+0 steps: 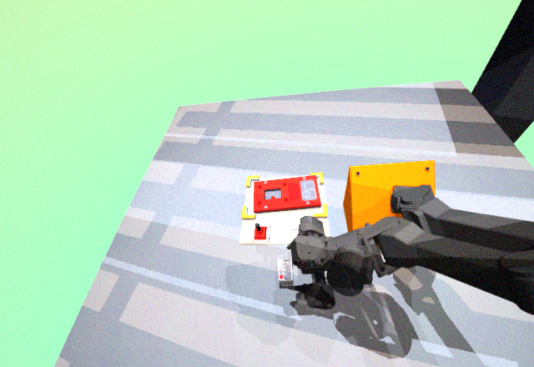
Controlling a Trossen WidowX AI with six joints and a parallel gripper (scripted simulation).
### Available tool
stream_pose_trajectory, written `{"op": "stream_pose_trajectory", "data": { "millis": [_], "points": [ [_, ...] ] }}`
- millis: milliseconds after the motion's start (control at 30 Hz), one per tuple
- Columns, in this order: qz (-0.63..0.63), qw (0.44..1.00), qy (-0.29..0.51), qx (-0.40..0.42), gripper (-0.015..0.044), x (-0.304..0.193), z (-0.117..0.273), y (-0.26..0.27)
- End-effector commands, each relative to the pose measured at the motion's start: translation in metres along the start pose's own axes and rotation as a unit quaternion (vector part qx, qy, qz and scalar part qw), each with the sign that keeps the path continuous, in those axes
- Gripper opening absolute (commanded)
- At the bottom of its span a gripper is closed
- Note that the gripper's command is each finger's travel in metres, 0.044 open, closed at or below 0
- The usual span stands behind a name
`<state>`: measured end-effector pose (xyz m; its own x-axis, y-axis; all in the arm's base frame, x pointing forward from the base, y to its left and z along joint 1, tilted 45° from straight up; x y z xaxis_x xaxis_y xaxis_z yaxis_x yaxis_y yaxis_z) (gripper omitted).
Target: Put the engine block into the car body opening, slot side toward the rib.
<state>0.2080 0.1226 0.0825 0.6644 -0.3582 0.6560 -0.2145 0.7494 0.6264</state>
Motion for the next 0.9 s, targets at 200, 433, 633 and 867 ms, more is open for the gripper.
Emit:
{"op": "stream_pose_trajectory", "data": {
  "millis": [200, 433, 633, 867],
  "points": [
    [0.002, 1.000, 0.000, 0.000, 0.0440, 0.001, -0.001, 0.000],
    [0.092, 0.994, 0.051, -0.010, 0.0440, 0.003, -0.011, -0.001],
    [0.177, 0.979, 0.097, -0.010, 0.0440, 0.007, -0.020, -0.003],
    [0.280, 0.949, 0.146, 0.004, 0.0440, 0.012, -0.028, -0.002]
  ]
}}
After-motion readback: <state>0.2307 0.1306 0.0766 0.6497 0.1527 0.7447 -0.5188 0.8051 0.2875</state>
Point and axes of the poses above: the point midway between the two fingers, 35 mm back from their tips, its own z axis back along the fingers, its own y axis across the jaws, x = y × z, the point moved 5 cm from there along z, back along the fingers, and after that the axes turned 8 degrees about z, right-handed, at the moved point
